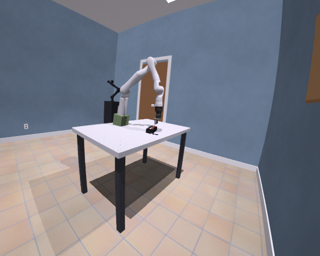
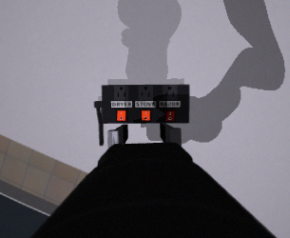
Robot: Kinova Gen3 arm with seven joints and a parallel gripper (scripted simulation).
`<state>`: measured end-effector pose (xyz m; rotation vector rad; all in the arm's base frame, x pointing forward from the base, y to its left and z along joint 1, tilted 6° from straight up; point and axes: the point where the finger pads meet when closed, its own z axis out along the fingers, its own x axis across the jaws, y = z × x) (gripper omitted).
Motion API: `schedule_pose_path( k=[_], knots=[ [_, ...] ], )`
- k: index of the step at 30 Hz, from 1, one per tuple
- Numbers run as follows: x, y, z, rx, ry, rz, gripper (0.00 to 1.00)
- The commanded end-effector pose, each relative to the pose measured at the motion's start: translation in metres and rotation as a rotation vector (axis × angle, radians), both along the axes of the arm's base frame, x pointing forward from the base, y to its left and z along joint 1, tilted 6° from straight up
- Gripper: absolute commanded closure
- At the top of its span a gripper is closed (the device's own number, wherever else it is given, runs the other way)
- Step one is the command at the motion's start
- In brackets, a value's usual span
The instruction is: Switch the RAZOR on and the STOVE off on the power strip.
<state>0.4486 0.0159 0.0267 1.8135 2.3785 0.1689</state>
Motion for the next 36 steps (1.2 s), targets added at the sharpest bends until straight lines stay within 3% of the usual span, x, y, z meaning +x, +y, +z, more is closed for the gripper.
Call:
schedule_pose_path(
  k=[1,13,16,21,23,27,36],
  knots=[
    [0.001,0.000,0.001,0.000,-0.002,0.000,0.00],
    [0.000,0.000,0.003,0.002,0.001,-0.013,0.00],
    [-0.002,-0.003,0.014,0.009,0.012,-0.076,0.00],
    [-0.010,-0.009,0.049,0.034,0.046,-0.270,0.00],
    [-0.010,-0.009,0.049,0.034,0.046,-0.270,0.00],
    [-0.016,-0.011,0.072,0.053,0.067,-0.393,0.00],
    [-0.017,-0.011,0.078,0.058,0.071,-0.421,0.00]
  ],
)
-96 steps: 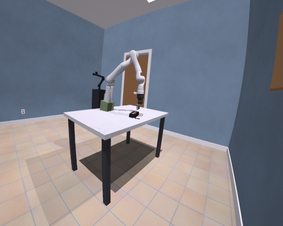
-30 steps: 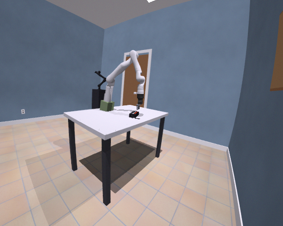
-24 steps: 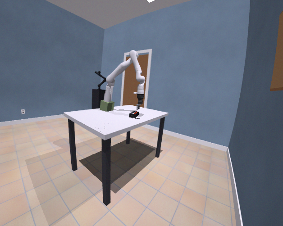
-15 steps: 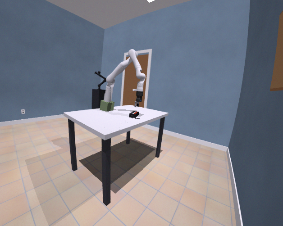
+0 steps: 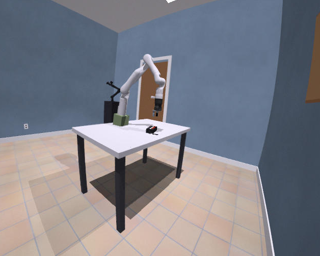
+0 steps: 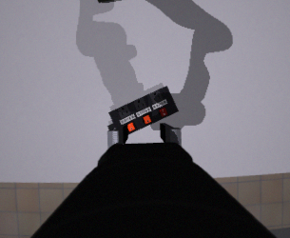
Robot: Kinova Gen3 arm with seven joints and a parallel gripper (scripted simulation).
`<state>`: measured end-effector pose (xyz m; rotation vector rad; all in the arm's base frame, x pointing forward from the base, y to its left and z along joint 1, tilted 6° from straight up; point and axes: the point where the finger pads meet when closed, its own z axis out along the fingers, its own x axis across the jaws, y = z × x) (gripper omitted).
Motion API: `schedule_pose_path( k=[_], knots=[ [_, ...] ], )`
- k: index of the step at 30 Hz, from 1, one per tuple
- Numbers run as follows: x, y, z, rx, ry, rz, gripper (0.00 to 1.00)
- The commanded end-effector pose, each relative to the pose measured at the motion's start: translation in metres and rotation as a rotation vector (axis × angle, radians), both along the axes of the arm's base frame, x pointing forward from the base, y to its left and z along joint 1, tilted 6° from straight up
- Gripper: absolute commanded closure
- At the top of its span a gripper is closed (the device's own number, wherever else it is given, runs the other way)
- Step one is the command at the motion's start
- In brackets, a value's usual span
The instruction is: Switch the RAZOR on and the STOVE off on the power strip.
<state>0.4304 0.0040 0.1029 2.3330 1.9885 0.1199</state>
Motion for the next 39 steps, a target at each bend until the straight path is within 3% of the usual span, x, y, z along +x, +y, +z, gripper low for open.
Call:
schedule_pose_path(
  k=[1,21,27,36,39],
  knots=[
    [0.001,0.001,0.002,0.001,-0.004,0.002,0.00],
    [0.000,0.003,-0.002,0.009,-0.002,-0.047,0.00],
    [-0.002,0.008,-0.014,0.038,0.004,-0.238,0.00],
    [-0.001,0.015,-0.042,0.092,0.009,-0.713,0.00],
    [0.000,0.014,-0.045,0.097,0.008,-0.767,0.00]
  ],
)
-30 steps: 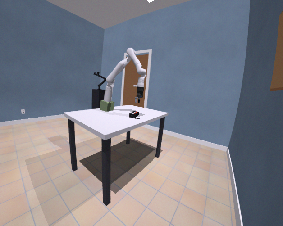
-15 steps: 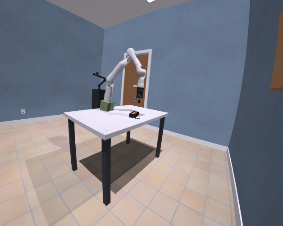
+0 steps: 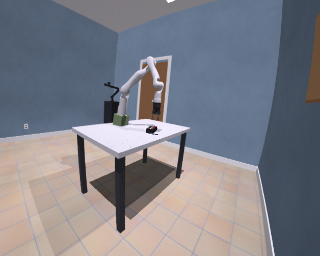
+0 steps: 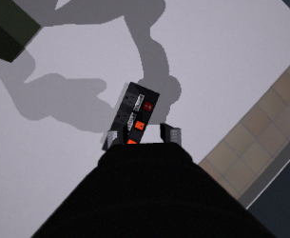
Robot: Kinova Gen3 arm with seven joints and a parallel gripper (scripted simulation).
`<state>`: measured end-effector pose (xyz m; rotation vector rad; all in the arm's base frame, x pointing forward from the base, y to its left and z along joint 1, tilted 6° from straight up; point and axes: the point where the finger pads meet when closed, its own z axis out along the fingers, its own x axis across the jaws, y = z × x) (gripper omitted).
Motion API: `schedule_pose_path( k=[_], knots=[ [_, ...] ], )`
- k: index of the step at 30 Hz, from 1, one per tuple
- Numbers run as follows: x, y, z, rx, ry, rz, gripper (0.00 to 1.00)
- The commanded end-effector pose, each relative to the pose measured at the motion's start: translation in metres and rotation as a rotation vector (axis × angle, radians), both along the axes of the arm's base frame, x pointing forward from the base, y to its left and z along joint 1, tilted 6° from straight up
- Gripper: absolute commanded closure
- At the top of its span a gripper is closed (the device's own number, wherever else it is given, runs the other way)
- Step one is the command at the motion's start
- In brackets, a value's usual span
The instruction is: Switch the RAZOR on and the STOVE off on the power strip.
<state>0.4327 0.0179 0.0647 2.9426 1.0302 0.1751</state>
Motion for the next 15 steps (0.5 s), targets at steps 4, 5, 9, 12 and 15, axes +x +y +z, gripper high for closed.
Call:
schedule_pose_path(
  k=[4,5,9,12,15],
  knots=[
    [0.000,-0.001,-0.016,0.010,0.010,-0.223,0.00],
    [0.000,-0.002,-0.018,0.013,0.010,-0.262,0.00],
    [0.002,-0.004,-0.024,0.020,0.007,-0.376,0.00],
    [0.002,-0.005,-0.026,0.022,0.005,-0.417,0.00],
    [0.003,-0.005,-0.026,0.022,0.005,-0.426,0.00]
  ],
)
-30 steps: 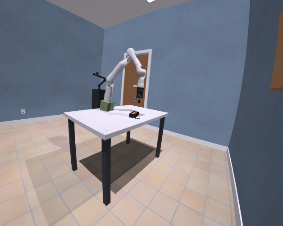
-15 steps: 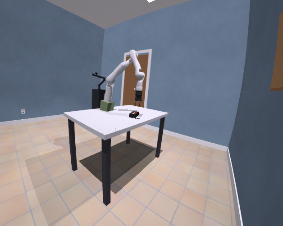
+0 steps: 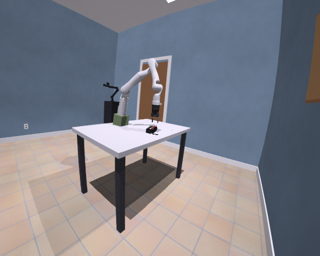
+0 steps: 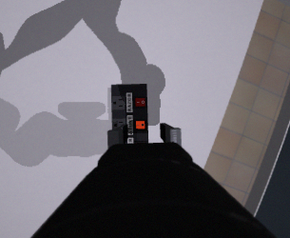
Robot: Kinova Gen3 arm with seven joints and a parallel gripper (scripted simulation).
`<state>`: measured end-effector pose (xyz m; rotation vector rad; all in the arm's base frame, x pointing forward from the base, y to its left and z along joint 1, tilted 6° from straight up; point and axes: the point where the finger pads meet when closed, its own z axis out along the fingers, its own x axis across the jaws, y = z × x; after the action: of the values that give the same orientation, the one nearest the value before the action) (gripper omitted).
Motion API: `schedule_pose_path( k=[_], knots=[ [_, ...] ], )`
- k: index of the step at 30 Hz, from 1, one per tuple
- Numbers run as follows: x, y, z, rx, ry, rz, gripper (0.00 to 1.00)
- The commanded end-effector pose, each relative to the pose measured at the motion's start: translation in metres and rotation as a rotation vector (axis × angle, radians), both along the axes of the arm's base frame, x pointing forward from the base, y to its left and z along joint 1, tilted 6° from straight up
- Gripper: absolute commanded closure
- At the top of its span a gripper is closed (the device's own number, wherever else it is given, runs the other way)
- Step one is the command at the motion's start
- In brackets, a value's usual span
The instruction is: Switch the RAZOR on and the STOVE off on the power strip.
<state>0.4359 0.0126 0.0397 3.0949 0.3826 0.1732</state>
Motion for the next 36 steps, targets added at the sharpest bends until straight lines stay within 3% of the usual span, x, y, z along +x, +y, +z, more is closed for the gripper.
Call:
schedule_pose_path(
  k=[1,3,4,36],
  knots=[
    [-0.0006,0.0003,-0.0011,-0.002,0.002,0.000,0.00],
    [-0.0006,0.0002,-0.0012,-0.002,0.002,-0.001,0.00],
    [-0.0006,0.0002,-0.0012,-0.002,0.002,-0.001,1.00],
    [-0.0006,0.0002,-0.0012,-0.002,0.002,-0.001,1.00]
  ],
)
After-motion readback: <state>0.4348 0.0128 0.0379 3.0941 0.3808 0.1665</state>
